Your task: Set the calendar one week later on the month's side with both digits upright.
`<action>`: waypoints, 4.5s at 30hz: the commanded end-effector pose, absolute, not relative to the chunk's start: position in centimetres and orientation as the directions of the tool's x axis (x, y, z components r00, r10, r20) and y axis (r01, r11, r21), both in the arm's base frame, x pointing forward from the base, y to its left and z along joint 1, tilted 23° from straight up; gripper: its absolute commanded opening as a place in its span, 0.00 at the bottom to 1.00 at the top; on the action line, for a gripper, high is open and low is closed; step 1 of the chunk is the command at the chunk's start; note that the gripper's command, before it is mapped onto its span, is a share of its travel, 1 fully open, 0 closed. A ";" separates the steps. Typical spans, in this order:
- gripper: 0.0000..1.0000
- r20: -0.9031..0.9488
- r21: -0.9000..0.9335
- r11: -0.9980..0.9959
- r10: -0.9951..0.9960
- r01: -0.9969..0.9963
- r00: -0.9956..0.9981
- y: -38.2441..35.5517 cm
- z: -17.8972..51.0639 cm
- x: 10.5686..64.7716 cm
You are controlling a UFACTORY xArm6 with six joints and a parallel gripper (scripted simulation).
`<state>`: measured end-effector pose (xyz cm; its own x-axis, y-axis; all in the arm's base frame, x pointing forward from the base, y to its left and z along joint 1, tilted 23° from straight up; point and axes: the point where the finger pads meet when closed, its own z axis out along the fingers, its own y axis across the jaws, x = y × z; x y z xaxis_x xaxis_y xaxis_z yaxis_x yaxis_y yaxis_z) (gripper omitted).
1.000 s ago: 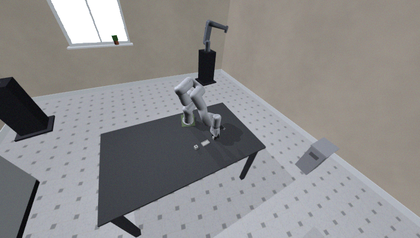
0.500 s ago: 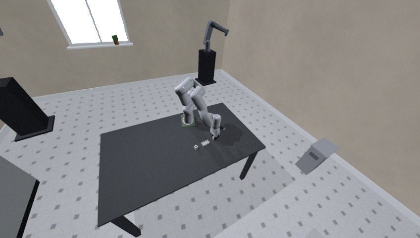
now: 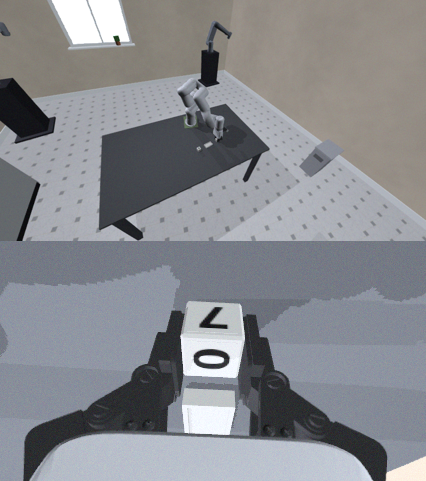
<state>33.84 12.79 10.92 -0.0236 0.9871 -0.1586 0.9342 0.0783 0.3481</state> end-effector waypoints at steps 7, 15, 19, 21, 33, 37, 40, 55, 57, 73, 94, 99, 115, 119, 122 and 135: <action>0.29 -0.157 0.351 0.078 0.987 0.933 -0.024 12.9 11.0 33.9; 0.29 -0.157 0.351 0.078 0.987 0.933 -0.024 12.9 11.0 33.9; 0.29 -0.157 0.351 0.078 0.987 0.933 -0.024 12.9 11.0 33.9; 0.29 -0.157 0.351 0.078 0.987 0.933 -0.024 12.9 11.0 33.9; 0.29 -0.157 0.351 0.078 0.987 0.933 -0.024 12.9 11.0 33.9; 0.29 -0.157 0.351 0.078 0.987 0.933 -0.024 12.9 11.0 33.9; 0.29 -0.157 0.351 0.078 0.987 0.933 -0.024 12.9 11.0 33.9; 0.29 -0.157 0.351 0.078 0.987 0.933 -0.024 12.9 11.0 33.9; 0.29 -0.157 0.351 0.078 0.987 0.933 -0.024 12.9 11.0 33.9; 0.33 -0.157 0.351 0.078 0.987 0.933 -0.024 12.9 11.0 33.9; 0.49 -0.157 0.351 0.078 0.987 0.933 -0.024 12.9 11.0 33.9; 0.49 -0.157 0.351 0.078 0.987 0.933 -0.024 12.9 11.3 33.8; 0.49 -0.157 0.351 0.078 0.987 0.933 -0.024 13.8 17.2 31.5; 0.49 -0.157 0.351 0.078 0.987 0.933 -0.024 14.0 18.6 31.0; 0.49 -0.157 0.351 0.078 0.987 0.933 -0.024 14.0 18.8 30.9; 1.00 -0.157 0.351 0.078 0.987 0.933 -0.024 14.1 19.3 30.7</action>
<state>30.65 14.02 19.14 -0.0237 0.9870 -0.1592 0.9343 0.0785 0.3477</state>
